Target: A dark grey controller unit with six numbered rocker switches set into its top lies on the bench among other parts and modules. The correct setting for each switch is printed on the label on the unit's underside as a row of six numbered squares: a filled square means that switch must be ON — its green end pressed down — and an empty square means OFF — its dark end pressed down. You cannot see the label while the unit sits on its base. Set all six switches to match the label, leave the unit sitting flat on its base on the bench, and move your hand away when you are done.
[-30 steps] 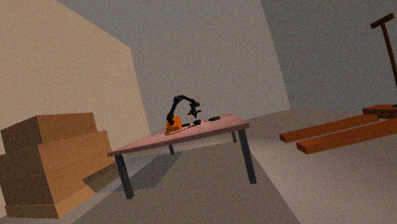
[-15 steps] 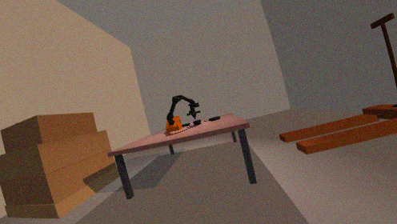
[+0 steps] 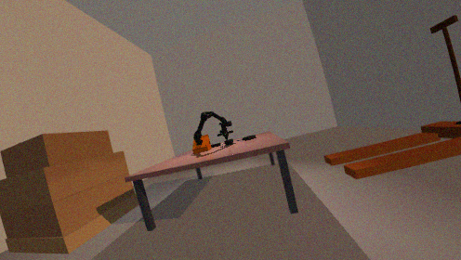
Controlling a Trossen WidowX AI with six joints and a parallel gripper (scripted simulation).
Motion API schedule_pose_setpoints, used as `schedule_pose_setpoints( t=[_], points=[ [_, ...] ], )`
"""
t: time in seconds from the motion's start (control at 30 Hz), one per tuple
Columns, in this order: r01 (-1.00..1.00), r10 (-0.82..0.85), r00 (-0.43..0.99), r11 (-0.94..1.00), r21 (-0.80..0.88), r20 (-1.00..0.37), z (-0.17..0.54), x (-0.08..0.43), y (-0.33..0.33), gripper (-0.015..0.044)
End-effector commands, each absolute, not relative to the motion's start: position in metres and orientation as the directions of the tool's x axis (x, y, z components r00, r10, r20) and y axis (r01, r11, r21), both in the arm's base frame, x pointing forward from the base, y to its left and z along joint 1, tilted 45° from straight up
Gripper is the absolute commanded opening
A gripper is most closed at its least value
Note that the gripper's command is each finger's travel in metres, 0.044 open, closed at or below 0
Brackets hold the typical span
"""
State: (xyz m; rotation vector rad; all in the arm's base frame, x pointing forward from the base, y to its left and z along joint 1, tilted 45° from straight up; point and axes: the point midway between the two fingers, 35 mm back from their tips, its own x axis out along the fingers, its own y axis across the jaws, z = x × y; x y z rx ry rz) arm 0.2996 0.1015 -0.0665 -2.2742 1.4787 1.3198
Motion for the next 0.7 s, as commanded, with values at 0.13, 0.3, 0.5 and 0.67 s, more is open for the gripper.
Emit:
schedule_pose_setpoints(
  t=[0.13, 0.3, 0.5, 0.67],
  points=[
    [-0.786, -0.685, 0.143, -0.517, 0.338, -0.715, -0.073, 0.301, 0.094, 0.0000],
    [-0.786, -0.685, 0.143, -0.517, 0.338, -0.715, -0.076, 0.301, 0.092, 0.0000],
    [-0.786, -0.685, 0.143, -0.517, 0.338, -0.715, -0.076, 0.301, 0.092, 0.0000],
    [-0.786, -0.683, 0.142, -0.518, 0.338, -0.716, -0.046, 0.295, 0.121, 0.0000]
  ],
)
